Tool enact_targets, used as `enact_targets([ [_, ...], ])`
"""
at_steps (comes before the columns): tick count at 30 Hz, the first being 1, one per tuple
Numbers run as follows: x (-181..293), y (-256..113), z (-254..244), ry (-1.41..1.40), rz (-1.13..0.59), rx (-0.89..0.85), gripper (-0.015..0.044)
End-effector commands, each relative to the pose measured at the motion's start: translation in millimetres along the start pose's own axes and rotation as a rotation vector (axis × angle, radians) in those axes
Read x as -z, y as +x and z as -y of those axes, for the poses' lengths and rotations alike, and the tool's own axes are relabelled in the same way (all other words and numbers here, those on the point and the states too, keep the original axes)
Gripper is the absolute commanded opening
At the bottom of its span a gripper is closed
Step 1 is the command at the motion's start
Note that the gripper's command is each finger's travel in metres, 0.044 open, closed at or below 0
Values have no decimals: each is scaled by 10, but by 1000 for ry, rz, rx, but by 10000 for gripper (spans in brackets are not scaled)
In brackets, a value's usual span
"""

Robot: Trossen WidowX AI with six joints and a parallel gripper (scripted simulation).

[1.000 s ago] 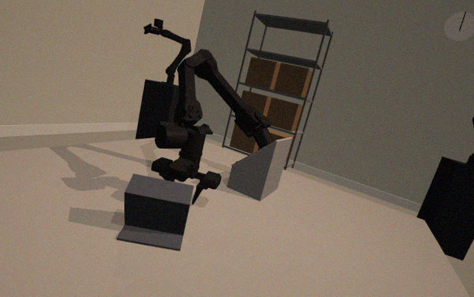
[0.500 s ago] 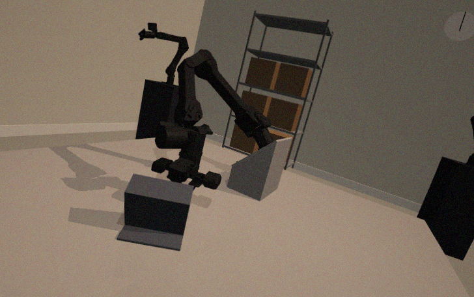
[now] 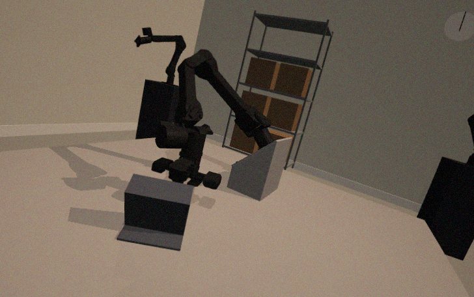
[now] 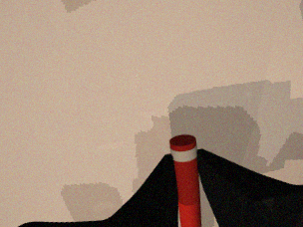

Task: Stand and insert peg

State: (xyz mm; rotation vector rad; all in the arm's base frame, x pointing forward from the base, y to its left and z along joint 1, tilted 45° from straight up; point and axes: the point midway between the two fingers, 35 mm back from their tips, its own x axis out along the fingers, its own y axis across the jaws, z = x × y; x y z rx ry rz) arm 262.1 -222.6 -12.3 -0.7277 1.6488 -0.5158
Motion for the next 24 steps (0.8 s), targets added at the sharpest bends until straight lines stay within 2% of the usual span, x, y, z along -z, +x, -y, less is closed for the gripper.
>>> enact_targets([
  [1,9,-21,1,1,25,-2,49],
  [24,98,-144,0,0,225,-2,49],
])
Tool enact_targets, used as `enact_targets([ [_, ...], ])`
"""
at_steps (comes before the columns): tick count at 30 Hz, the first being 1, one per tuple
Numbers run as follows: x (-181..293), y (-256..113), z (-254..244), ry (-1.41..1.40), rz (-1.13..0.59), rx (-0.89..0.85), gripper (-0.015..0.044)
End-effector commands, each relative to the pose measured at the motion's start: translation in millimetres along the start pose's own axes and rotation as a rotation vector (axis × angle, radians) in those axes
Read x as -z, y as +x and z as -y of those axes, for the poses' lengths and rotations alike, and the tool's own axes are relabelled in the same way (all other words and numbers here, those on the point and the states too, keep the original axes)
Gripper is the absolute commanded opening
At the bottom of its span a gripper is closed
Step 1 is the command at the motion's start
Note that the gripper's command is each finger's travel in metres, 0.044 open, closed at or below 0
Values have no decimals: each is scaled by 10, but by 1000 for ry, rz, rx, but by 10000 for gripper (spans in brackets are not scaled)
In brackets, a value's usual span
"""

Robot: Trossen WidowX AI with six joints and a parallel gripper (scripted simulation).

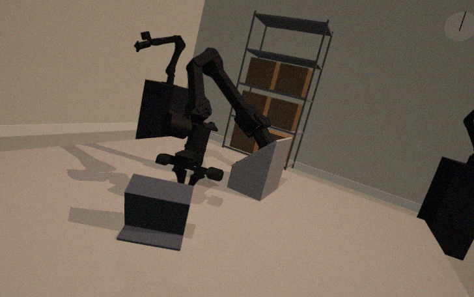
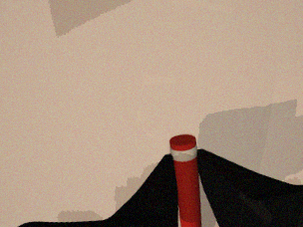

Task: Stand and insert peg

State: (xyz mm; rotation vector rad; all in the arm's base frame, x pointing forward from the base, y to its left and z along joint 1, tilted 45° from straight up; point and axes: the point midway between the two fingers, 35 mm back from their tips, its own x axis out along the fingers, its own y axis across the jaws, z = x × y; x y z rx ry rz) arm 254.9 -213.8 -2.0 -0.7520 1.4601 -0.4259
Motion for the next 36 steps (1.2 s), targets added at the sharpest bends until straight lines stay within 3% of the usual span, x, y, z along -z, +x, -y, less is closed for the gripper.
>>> enact_targets([
  [1,11,-26,4,-1,31,1,49],
  [36,158,-205,2,-3,333,0,49],
])
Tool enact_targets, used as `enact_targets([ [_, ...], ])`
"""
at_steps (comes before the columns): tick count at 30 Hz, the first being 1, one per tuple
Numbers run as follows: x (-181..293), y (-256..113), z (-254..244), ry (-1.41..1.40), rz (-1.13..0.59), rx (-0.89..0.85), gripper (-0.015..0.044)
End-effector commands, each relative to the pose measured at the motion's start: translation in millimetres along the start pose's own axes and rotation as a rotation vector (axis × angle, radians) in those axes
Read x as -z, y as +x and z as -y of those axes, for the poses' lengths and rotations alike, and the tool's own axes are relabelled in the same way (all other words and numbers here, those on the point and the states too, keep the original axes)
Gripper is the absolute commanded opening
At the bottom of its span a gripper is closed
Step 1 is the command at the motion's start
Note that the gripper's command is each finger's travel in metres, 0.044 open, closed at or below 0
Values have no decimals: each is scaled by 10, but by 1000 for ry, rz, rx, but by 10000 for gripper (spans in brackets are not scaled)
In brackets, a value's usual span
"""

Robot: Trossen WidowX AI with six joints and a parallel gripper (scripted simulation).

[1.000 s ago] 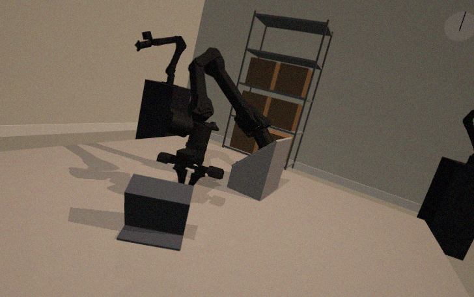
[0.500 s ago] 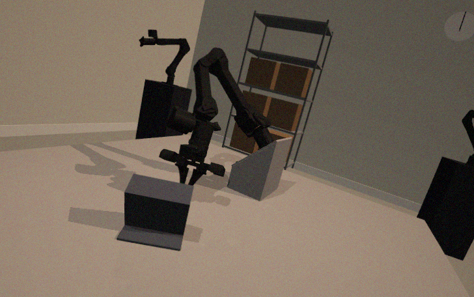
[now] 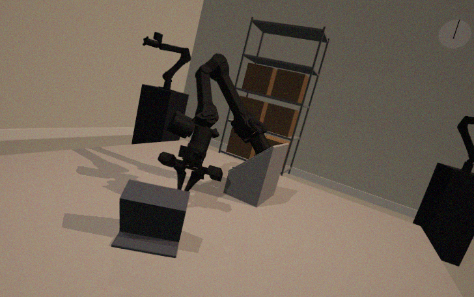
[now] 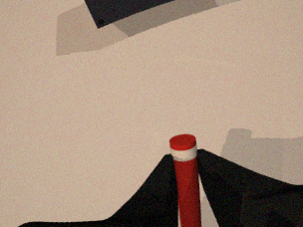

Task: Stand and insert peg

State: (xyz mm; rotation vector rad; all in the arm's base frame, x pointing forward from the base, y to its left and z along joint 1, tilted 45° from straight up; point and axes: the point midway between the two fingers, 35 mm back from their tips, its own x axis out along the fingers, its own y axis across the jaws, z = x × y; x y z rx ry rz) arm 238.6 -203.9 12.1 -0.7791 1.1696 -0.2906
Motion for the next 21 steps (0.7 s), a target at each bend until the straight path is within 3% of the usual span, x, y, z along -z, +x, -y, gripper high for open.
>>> enact_targets([
  [1,7,-27,4,-2,31,3,49],
  [21,86,-136,1,-4,204,2,49],
])
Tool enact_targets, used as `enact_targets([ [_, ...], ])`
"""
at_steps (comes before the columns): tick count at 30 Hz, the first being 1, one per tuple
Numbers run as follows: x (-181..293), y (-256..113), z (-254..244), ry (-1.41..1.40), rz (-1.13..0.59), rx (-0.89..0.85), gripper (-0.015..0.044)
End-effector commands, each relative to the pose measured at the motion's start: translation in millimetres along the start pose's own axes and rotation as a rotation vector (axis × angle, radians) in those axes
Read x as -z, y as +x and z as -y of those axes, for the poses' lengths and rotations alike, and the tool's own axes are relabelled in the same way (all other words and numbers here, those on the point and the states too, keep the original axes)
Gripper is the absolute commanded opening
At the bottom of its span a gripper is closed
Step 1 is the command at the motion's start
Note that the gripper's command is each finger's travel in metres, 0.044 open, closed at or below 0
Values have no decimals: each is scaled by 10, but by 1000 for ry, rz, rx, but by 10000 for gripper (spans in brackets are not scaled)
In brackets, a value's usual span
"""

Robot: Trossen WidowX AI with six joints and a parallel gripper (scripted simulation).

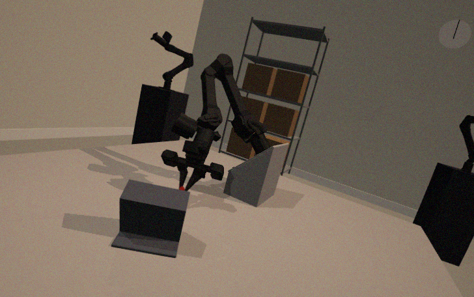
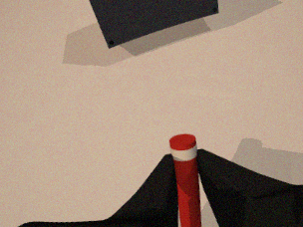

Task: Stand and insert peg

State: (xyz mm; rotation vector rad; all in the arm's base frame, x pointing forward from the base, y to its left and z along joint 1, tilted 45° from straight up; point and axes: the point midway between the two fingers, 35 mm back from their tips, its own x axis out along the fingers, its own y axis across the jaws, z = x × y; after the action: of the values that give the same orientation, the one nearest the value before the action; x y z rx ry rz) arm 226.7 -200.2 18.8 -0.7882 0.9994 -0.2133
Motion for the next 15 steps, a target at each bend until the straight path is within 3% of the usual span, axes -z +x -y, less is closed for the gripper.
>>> enact_targets([
  [1,5,-27,4,-4,31,4,49],
  [15,58,-106,0,-5,151,3,49],
])
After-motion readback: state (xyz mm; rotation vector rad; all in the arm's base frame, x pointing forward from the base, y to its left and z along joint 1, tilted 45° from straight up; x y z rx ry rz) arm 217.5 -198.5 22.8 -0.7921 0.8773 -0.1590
